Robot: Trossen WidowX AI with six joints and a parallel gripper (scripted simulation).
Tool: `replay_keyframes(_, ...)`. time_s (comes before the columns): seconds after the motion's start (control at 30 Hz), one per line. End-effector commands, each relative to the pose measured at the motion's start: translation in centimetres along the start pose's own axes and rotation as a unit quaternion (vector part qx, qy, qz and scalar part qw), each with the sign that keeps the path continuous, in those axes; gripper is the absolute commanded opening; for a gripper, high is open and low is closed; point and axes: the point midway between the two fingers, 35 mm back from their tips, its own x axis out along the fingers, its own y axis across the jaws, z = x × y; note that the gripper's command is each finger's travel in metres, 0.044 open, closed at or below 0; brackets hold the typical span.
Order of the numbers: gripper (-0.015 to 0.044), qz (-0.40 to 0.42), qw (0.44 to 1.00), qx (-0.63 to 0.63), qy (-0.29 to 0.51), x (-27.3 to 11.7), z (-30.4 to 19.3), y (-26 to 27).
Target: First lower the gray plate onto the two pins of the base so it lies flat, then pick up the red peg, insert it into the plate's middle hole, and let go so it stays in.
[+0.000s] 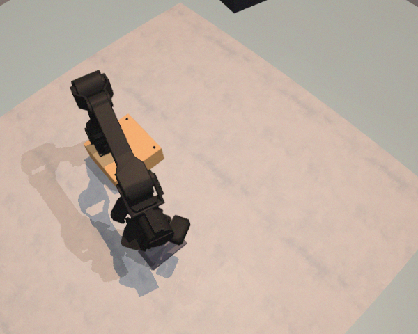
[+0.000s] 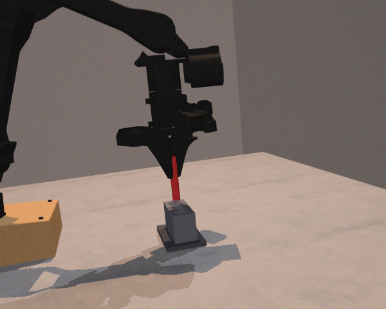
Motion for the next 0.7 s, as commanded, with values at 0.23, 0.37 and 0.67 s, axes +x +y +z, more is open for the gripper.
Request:
replay_keyframes(0.23, 0.0, 0.0, 1.0, 0.0, 0.0, 0.0, 0.06, 0.01)
replay_keyframes(0.37, 0.0, 0.0, 1.0, 0.0, 0.0, 0.0, 0.33, 0.09)
replay_keyframes(0.67, 0.0, 0.0, 1.0, 0.0, 0.0, 0.15, 0.19, 0.0)
